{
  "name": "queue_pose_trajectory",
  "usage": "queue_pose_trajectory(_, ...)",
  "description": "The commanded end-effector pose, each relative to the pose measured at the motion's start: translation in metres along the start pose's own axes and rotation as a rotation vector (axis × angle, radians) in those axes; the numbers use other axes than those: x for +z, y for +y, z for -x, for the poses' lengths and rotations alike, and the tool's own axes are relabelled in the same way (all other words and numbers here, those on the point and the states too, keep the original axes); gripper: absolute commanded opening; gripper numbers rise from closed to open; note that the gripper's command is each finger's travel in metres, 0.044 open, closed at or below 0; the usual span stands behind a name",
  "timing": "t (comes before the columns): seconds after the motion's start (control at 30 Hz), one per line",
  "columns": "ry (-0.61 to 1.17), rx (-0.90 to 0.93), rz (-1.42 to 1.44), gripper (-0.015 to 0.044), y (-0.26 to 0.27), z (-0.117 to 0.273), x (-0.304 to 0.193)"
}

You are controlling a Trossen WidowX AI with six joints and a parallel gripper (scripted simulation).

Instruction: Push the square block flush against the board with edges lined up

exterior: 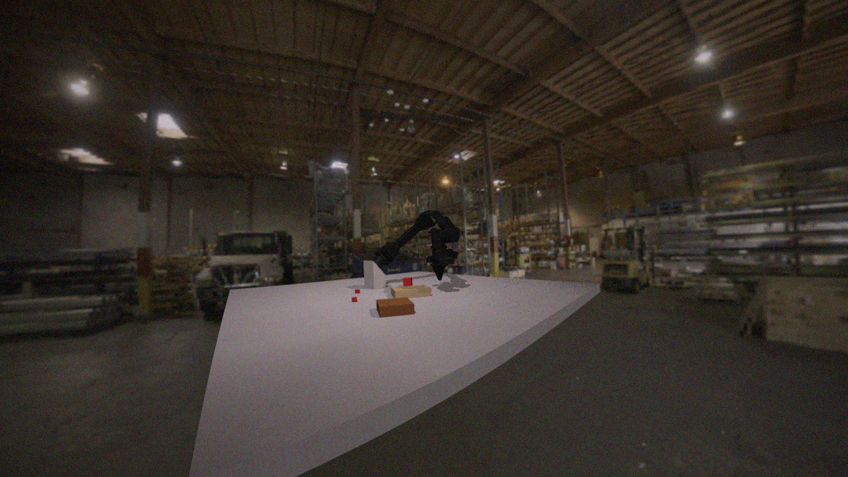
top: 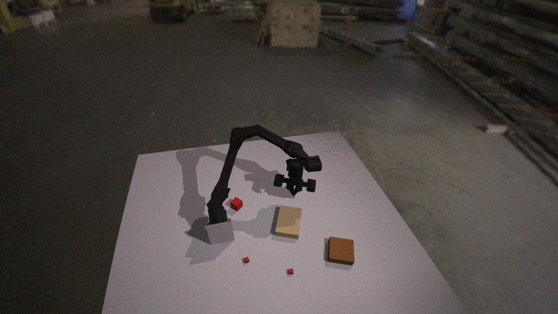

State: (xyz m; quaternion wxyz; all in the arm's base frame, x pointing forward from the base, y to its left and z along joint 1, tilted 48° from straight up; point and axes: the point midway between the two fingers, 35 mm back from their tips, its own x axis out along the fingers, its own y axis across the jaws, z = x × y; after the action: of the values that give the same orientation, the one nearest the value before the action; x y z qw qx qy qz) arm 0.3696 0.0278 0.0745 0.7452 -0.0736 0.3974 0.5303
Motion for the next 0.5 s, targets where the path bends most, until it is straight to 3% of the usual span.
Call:
queue_pose_trajectory(0.0,0.001,-0.002,0.01,0.0,0.001,0.009,0.002)
queue_pose_trajectory(0.3,0.001,-0.001,0.017,0.0,0.003,0.005,-0.027)
queue_pose_trajectory(0.47,0.0,-0.001,0.017,0.0,0.002,-0.047,-0.027)
